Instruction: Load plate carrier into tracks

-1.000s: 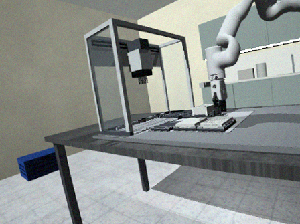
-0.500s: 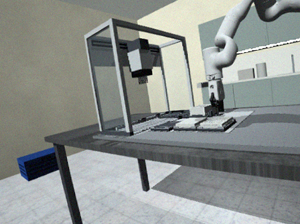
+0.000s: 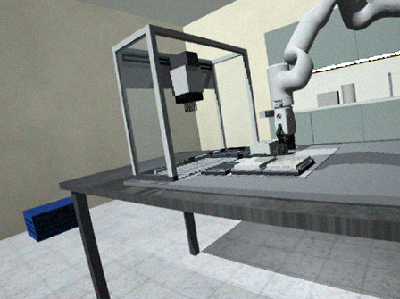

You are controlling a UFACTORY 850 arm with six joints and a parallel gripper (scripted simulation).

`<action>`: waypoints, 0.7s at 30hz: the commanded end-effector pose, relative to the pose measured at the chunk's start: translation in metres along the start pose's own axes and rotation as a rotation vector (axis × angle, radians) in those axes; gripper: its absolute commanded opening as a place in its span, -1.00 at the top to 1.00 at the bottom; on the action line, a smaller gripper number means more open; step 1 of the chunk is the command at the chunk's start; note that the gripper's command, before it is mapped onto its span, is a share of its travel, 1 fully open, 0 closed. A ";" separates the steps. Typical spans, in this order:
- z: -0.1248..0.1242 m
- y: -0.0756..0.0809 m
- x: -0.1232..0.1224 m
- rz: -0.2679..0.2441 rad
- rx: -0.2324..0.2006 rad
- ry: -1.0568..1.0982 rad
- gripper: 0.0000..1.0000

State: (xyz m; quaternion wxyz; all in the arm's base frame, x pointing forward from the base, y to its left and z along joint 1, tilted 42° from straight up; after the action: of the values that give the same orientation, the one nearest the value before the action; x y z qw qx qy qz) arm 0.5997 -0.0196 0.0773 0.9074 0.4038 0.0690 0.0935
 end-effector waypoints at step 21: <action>0.002 0.001 0.020 0.001 0.000 0.000 -0.63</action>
State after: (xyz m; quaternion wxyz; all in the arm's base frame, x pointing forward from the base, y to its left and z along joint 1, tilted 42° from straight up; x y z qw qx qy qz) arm 0.6174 -0.0167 0.0775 0.9074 0.4039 0.0690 0.0935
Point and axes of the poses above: the point where the finger pads meet when closed, its own y axis back along the fingers, its own z axis across the jaws, x = y × z, the point moved 9 cm from there along y, back along the fingers, and after that the axes turned 5 degrees about y, right-handed, at the moved point
